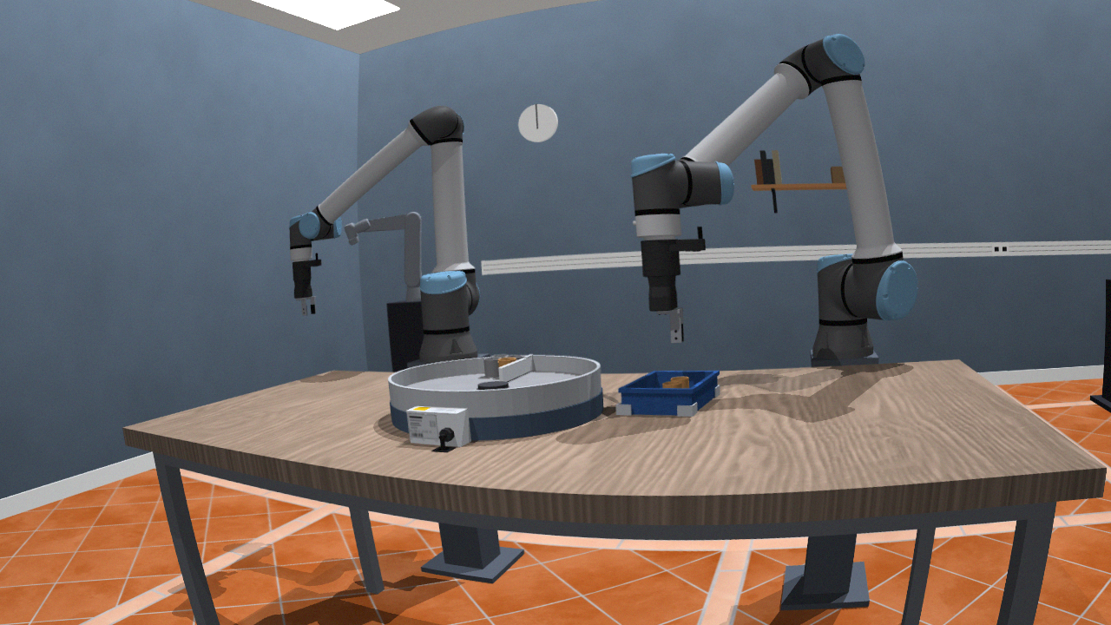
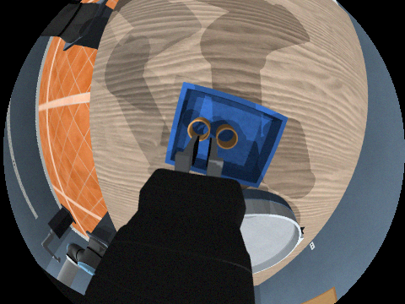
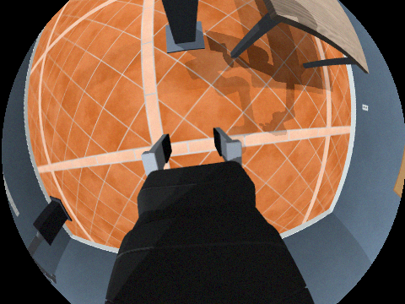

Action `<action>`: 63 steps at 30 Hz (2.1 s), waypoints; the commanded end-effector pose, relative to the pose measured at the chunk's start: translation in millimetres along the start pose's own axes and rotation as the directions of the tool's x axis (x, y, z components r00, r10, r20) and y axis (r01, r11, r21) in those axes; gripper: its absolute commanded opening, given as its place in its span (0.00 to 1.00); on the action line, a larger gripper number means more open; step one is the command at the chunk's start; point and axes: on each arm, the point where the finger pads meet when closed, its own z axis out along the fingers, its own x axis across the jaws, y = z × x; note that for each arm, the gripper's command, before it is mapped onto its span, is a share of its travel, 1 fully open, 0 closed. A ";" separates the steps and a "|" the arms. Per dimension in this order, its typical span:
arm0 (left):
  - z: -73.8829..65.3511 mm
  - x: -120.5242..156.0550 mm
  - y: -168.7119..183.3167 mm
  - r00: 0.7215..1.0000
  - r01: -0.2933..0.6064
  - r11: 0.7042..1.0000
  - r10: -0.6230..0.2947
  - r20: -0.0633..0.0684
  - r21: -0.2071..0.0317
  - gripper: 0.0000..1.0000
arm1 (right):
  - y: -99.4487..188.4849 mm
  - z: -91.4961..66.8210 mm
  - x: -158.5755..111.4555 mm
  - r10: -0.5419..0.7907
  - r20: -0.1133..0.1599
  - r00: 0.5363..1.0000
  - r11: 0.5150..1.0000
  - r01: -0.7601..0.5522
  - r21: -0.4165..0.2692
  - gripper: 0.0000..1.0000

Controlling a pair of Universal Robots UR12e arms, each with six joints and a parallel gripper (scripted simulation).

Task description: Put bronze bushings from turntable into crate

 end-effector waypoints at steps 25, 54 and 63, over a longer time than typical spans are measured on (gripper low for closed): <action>-0.8 8.8 203.2 1.000 0.000 1.000 0.000 -0.001 -0.002 0.36 | 0.7 -0.9 0.2 0.000 0.000 1.000 1.000 0.000 -0.002 1.00; -1.1 16.0 362.9 1.000 0.000 1.000 0.000 -0.001 -0.003 0.36 | 0.7 -0.9 0.2 0.000 0.000 1.000 1.000 0.000 -0.002 1.00; -1.1 16.0 362.9 1.000 0.000 1.000 0.000 -0.001 -0.003 0.36 | 0.7 -0.9 0.2 0.000 0.000 1.000 1.000 0.000 -0.002 1.00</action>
